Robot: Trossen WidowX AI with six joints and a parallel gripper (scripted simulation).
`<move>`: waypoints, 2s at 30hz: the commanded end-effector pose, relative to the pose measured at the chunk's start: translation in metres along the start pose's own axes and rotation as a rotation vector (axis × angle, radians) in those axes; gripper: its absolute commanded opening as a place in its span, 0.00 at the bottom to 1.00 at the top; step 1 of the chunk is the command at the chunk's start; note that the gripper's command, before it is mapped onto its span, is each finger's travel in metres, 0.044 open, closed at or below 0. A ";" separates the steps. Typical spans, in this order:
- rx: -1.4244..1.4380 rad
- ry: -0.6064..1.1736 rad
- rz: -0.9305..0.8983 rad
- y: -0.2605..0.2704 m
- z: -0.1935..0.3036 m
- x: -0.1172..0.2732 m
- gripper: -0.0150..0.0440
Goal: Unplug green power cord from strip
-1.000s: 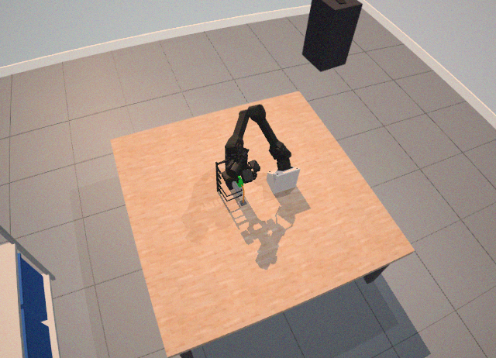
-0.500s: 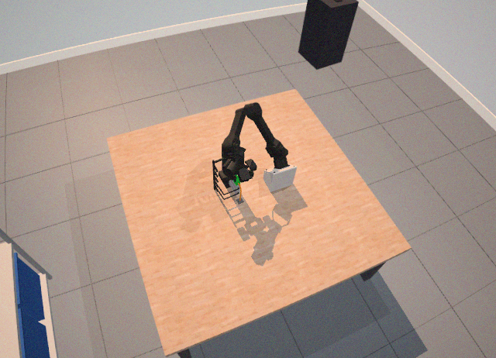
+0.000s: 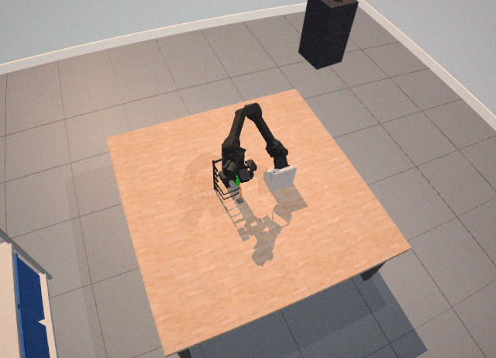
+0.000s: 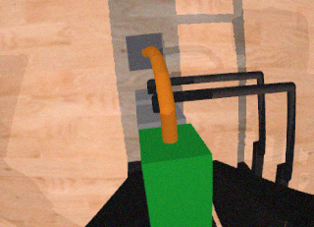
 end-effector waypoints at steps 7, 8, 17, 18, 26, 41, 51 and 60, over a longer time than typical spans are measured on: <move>0.002 -0.021 0.004 0.002 -0.023 0.003 0.25; 0.002 -0.021 0.004 0.002 -0.024 0.004 0.25; 0.003 -0.022 0.005 0.004 -0.039 0.006 0.25; 0.003 -0.022 0.005 0.004 -0.040 0.006 0.25; 0.004 -0.022 0.005 0.007 -0.053 0.009 0.25; 0.005 -0.019 0.006 0.008 -0.053 0.005 0.65; 0.005 -0.023 0.006 0.012 -0.093 0.015 1.00; 0.005 -0.023 0.006 0.016 -0.112 0.019 1.00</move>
Point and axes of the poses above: the point midway between the two fingers, 35 mm back from their tips, its own x axis back along the fingers, its own y axis across the jaws, z = x × y, the point moved 5 cm from there along x, back along the fingers, and after that the axes turned 7 degrees about -x, right-handed, at the moved point
